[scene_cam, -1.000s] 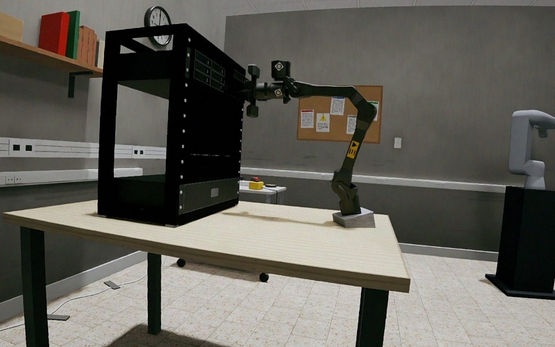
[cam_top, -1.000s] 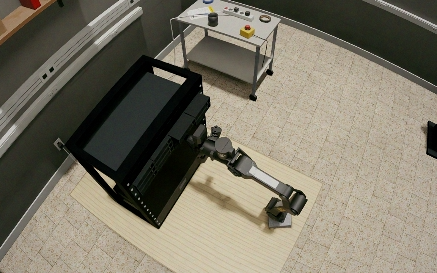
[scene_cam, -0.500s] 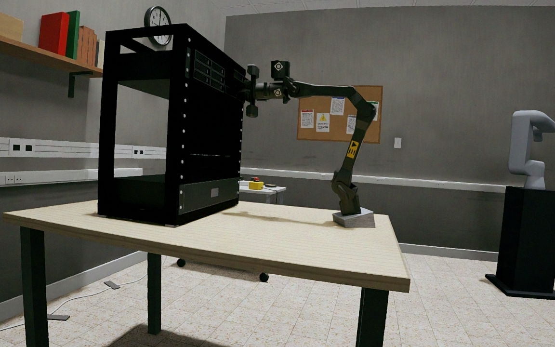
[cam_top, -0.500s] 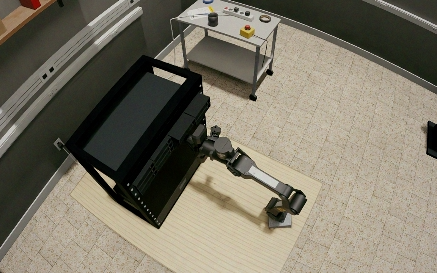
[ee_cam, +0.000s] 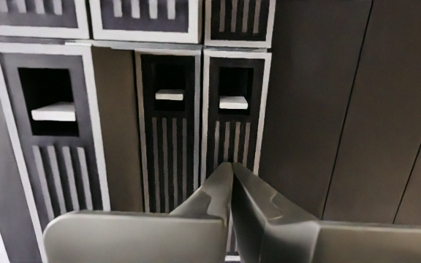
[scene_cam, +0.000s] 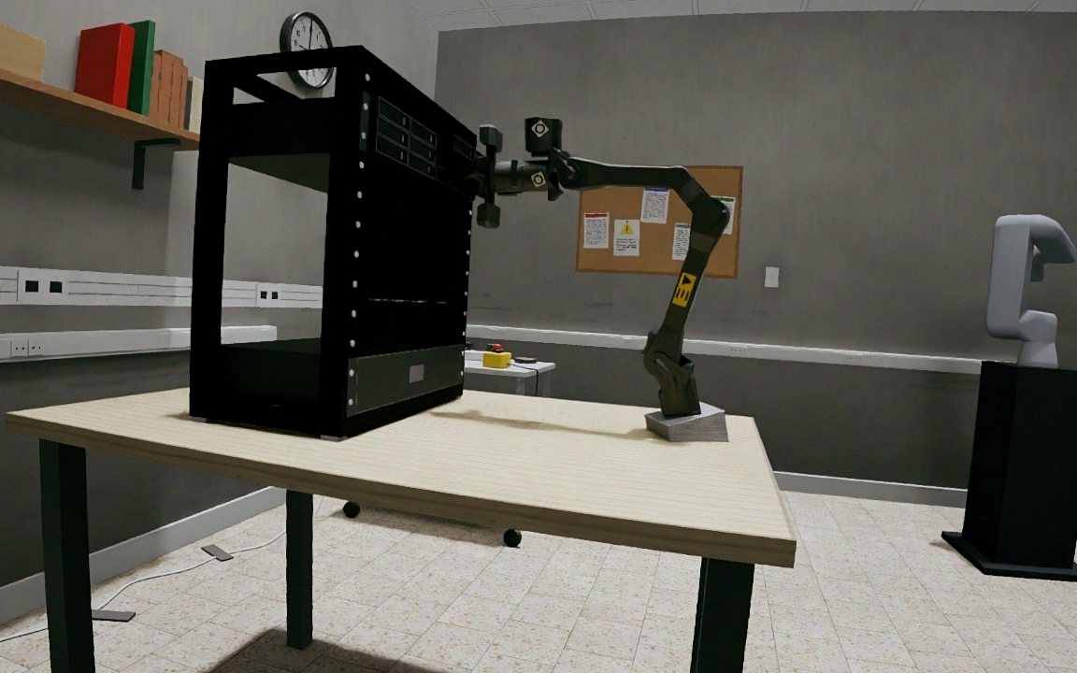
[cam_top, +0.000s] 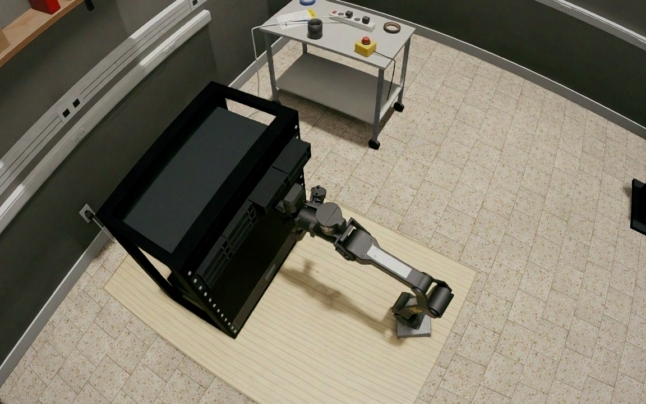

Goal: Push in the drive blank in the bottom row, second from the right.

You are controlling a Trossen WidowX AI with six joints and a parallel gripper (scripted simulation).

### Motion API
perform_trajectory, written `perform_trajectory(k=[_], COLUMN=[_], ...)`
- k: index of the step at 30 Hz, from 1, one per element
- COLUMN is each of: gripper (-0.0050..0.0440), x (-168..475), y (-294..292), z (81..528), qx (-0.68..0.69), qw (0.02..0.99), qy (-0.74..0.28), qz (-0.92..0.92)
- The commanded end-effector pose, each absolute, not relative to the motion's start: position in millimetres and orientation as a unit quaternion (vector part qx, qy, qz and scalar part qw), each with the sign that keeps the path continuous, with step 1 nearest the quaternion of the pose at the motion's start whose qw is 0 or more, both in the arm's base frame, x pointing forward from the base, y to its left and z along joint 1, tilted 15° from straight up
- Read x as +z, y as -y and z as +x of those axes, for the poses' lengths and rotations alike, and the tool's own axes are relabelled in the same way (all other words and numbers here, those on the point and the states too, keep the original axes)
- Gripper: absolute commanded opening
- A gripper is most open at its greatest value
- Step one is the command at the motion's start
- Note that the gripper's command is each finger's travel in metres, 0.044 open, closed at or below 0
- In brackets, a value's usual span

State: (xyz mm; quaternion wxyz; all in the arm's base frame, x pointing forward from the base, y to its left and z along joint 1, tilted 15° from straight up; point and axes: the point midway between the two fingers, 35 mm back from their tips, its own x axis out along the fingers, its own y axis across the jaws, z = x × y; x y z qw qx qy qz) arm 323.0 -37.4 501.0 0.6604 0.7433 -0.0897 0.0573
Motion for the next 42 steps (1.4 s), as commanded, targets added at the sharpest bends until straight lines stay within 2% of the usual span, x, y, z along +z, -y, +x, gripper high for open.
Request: perform_trajectory(k=[1, 42], gripper=[-0.005, -0.005], x=[512.9, 514.5], y=[34.9, 34.9], z=[321.0, 326.7], qx=[0.071, 0.071], qw=[0.662, 0.662], qy=[0.097, 0.097], qz=[0.74, 0.74])
